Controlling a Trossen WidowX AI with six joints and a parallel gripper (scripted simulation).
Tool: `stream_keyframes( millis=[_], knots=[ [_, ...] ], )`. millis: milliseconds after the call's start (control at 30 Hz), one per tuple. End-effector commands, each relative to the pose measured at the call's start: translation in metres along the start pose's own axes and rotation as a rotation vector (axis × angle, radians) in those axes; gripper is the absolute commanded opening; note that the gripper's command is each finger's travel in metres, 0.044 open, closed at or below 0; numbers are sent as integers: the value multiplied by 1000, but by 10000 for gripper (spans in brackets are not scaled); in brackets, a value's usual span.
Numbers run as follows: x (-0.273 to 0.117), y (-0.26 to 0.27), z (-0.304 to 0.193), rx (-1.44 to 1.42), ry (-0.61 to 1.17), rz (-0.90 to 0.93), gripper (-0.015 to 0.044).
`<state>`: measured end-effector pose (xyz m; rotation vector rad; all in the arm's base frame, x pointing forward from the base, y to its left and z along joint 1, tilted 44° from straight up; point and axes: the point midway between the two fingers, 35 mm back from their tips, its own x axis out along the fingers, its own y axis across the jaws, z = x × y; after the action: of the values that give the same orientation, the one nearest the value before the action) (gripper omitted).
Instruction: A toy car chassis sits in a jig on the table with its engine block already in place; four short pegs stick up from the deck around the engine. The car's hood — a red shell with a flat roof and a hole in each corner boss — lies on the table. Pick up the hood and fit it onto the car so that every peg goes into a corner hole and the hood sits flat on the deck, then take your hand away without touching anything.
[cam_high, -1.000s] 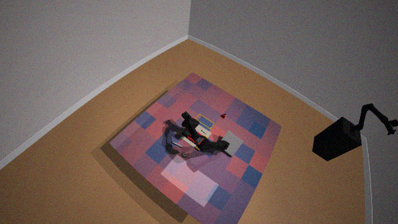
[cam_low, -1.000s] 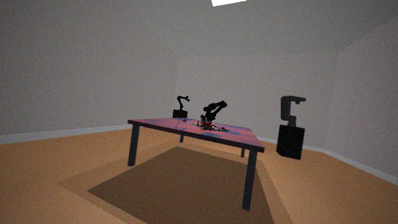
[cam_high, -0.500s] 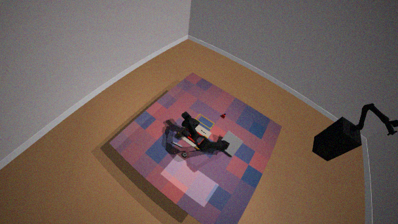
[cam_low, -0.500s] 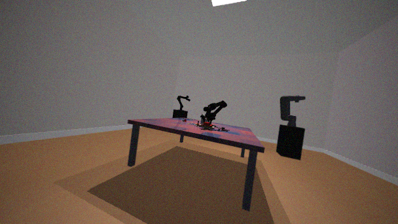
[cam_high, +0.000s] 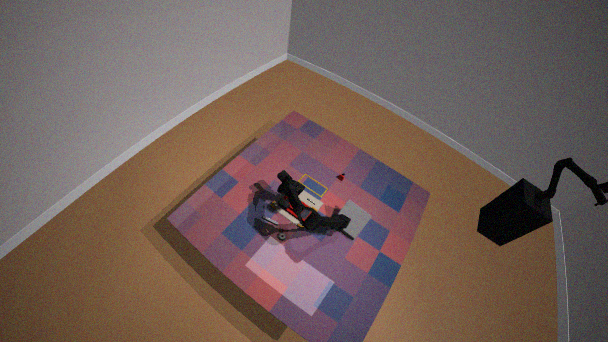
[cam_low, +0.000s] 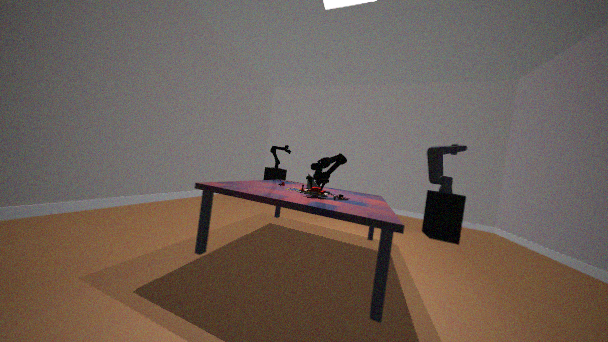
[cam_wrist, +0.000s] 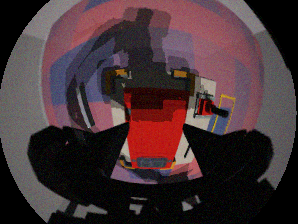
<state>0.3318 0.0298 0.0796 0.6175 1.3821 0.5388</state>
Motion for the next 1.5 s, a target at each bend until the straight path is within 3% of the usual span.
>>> stream_keyframes(
  millis=[0, 300, 1467],
  knots=[
    [-5, 0, 1, 0, 1, 0, 440],
    [-74, -2, 1, 1, 14, 9, 440],
    [-74, -2, 1, 1, 14, 9, 440]
  ],
)
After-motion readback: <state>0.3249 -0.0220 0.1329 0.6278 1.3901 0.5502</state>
